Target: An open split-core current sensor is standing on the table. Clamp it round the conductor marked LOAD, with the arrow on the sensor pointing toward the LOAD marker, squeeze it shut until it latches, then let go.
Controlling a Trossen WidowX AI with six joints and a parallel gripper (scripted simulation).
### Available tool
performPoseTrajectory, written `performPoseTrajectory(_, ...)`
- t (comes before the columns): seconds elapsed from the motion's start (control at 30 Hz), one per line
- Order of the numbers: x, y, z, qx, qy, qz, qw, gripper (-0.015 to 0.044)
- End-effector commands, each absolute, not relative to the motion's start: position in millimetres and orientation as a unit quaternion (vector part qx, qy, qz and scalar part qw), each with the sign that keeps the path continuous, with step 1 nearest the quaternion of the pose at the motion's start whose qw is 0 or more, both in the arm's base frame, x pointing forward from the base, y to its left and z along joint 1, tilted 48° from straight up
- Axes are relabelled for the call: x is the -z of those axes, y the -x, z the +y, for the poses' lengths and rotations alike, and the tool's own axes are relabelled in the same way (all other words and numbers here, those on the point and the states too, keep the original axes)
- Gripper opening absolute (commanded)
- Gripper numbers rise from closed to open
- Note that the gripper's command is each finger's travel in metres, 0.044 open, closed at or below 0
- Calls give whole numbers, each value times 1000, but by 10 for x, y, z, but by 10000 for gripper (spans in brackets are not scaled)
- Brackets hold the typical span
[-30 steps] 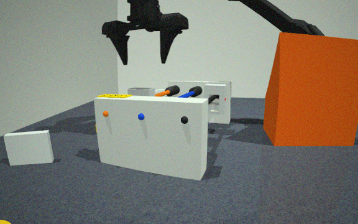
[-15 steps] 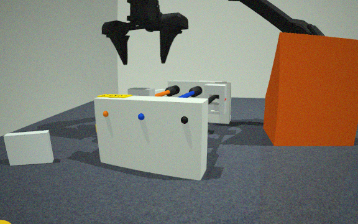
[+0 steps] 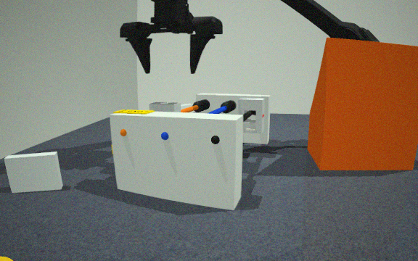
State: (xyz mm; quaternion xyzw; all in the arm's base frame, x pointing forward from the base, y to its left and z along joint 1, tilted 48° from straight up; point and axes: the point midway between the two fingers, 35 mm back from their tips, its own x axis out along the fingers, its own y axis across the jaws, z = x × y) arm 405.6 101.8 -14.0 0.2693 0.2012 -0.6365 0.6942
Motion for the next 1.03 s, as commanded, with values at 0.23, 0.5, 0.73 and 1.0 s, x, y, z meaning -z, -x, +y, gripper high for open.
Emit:
performPoseTrajectory(0.23,714,-2991,1427,389,253,154,872,440)
performPoseTrajectory(0.5,719,-3012,1448,415,211,163,870,440)
performPoseTrajectory(0.73,719,-3012,1448,415,211,163,870,440)
performPoseTrajectory(1.0,744,-3078,1356,473,145,186,849,440)
